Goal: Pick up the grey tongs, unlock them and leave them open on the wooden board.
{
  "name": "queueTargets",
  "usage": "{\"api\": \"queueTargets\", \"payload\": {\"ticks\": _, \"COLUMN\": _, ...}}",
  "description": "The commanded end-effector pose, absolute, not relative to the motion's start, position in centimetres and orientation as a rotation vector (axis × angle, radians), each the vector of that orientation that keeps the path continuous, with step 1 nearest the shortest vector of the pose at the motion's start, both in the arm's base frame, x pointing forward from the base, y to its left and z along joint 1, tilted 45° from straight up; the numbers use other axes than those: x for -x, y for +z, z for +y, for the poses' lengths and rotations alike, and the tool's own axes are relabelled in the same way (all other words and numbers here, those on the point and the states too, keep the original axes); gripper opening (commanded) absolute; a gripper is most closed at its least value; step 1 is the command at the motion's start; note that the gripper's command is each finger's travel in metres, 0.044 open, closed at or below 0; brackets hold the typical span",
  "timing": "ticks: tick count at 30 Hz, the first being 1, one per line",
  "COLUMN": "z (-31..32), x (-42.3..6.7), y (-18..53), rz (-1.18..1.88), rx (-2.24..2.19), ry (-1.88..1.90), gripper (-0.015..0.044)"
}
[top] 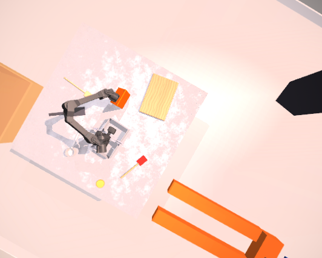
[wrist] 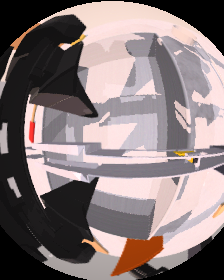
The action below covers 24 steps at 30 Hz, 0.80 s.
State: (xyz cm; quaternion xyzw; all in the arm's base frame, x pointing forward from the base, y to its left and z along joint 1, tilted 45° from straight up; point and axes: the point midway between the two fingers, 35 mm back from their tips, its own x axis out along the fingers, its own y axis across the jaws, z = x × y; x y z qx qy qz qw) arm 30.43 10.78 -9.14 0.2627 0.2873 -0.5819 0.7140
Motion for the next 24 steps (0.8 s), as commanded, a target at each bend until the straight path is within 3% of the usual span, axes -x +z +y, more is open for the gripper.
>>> {"api": "queueTargets", "payload": {"ticks": 1, "z": 10.83, "x": -30.45, "y": -9.10, "rz": 0.636, "rx": -0.583, "ry": -1.289, "gripper": 0.0256}}
{"api": "queueTargets", "payload": {"ticks": 5, "z": 10.83, "x": -30.45, "y": -9.10, "rz": 0.636, "rx": -0.583, "ry": -1.289, "gripper": 0.0151}}
{"api": "queueTargets", "payload": {"ticks": 24, "z": 10.83, "x": -30.45, "y": -9.10, "rz": 0.636, "rx": -0.583, "ry": -1.289, "gripper": 0.0025}}
